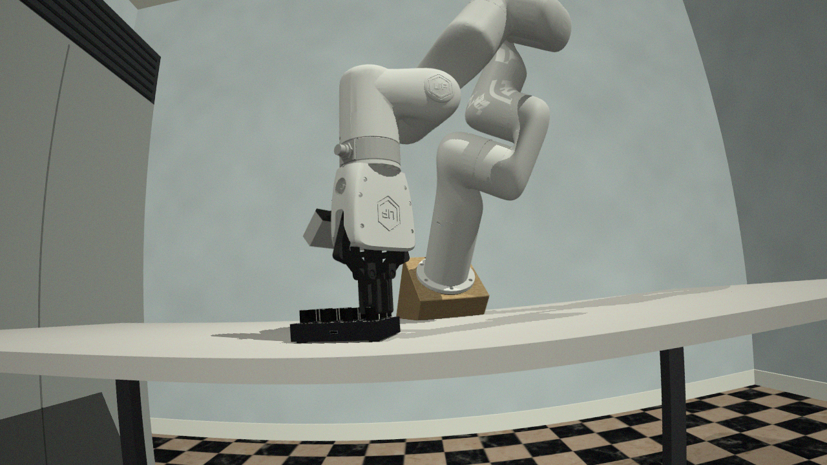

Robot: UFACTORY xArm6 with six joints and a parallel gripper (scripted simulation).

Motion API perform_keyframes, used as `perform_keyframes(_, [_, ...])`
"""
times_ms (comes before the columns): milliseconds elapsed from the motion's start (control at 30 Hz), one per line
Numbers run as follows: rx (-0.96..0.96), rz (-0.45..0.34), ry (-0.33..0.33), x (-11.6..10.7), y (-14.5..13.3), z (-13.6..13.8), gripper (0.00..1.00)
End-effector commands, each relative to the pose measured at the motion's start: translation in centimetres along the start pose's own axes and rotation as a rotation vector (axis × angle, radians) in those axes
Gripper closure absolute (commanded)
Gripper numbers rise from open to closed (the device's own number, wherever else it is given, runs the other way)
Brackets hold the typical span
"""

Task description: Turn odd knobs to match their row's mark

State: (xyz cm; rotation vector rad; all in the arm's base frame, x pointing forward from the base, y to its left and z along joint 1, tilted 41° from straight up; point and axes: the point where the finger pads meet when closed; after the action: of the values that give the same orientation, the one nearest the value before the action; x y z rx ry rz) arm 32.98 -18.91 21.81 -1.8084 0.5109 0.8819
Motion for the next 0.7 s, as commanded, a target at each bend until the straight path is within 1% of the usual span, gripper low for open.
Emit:
perform_keyframes(0, [-0.105, -0.016, 0.000, -0.07, -0.06, -0.09, 0.92])
perform_keyframes(333, [-0.248, -0.016, 0.002, -0.07, -0.06, -0.09, 0.92])
perform_keyframes(667, [-0.284, -0.016, 0.002, -0.07, -0.06, -0.09, 0.92])
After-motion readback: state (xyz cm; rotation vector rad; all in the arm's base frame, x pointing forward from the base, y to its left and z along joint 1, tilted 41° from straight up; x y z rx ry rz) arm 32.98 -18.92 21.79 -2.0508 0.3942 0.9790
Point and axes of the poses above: the point where the finger pads meet when closed, its own x axis out along the fingers, its own z axis across the jaws, y = z × x, and after that the axes turned 15 degrees about x, right-handed
